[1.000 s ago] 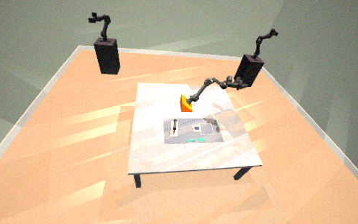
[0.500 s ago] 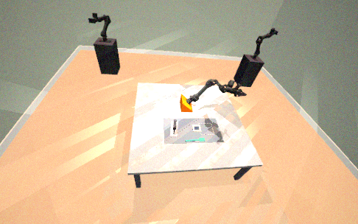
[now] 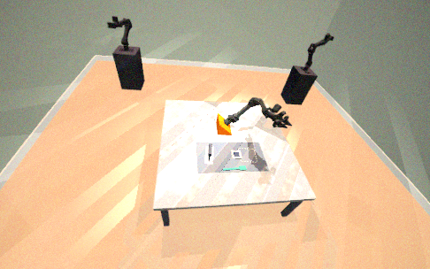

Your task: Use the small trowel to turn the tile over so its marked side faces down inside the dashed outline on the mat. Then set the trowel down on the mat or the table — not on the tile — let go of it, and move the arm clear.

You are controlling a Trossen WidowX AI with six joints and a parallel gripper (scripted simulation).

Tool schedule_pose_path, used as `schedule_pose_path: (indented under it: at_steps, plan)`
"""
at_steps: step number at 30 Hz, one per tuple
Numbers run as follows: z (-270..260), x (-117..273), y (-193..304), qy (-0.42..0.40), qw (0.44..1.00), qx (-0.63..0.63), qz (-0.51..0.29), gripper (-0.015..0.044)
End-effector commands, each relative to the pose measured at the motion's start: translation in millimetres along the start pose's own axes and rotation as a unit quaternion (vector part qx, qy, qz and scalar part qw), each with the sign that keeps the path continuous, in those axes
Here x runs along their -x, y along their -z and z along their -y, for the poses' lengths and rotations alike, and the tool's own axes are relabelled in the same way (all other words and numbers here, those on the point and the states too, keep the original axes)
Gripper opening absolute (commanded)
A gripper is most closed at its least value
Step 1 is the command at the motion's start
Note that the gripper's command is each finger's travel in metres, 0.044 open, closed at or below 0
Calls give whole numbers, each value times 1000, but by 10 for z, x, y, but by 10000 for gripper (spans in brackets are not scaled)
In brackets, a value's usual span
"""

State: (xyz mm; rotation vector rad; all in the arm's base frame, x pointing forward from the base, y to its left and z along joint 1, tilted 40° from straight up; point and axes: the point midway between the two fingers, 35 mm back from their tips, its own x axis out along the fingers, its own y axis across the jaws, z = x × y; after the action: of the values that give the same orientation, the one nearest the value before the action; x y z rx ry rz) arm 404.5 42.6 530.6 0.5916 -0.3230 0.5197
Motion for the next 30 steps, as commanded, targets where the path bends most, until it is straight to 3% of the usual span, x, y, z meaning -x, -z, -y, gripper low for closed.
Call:
schedule_pose_path:
  at_steps: [1, 15, 30]
  plan:
    - [331, -33, 140, 43, 999, -18, -14, 300]
    - [1121, -73, 563, 160, 974, -156, -48, 300]
    - [2031, 92, 1169, 316, 886, -335, -53, 300]
